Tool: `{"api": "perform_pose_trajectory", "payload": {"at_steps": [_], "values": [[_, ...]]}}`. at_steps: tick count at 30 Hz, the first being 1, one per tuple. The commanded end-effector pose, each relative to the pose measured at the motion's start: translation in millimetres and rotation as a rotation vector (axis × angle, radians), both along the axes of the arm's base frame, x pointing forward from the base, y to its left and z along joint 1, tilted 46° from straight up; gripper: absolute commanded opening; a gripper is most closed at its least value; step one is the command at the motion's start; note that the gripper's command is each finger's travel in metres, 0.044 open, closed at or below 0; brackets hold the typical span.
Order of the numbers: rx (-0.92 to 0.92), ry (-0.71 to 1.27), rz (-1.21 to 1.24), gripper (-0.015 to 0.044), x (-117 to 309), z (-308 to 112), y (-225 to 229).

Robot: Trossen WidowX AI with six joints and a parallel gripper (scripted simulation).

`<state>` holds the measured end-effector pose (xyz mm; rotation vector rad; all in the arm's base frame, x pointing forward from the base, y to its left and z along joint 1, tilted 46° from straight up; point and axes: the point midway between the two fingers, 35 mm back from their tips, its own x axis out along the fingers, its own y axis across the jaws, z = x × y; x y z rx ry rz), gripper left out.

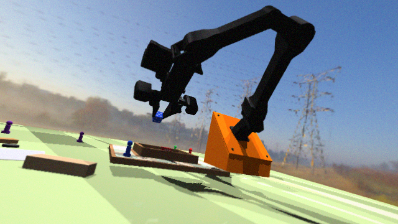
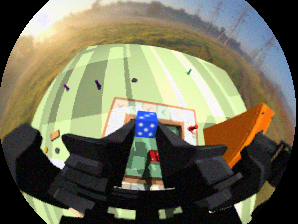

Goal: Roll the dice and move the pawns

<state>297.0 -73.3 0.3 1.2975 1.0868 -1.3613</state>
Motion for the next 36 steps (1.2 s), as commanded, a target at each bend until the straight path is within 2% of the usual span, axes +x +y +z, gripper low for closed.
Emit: {"api": "perform_pose_trajectory", "payload": {"at_steps": [1, 13, 21, 25, 29, 31, 36], "values": [[-0.005, 0.002, 0.000, 0.0000, 0, 2, -1], [0.000, 0.001, 0.000, 0.0000, 0, 1, 0], [0.000, 0.001, 0.000, 0.0210, 0, 1, 0], [-0.007, 0.003, 0.000, 0.0315, -7, 27, -26], [-0.007, 0.003, 0.000, 0.0420, -8, 30, -28], [0.063, 0.023, 0.013, 0.0440, -15, 21, -27], [0.587, -0.007, 0.038, 0.0440, -58, -15, -7]]}}
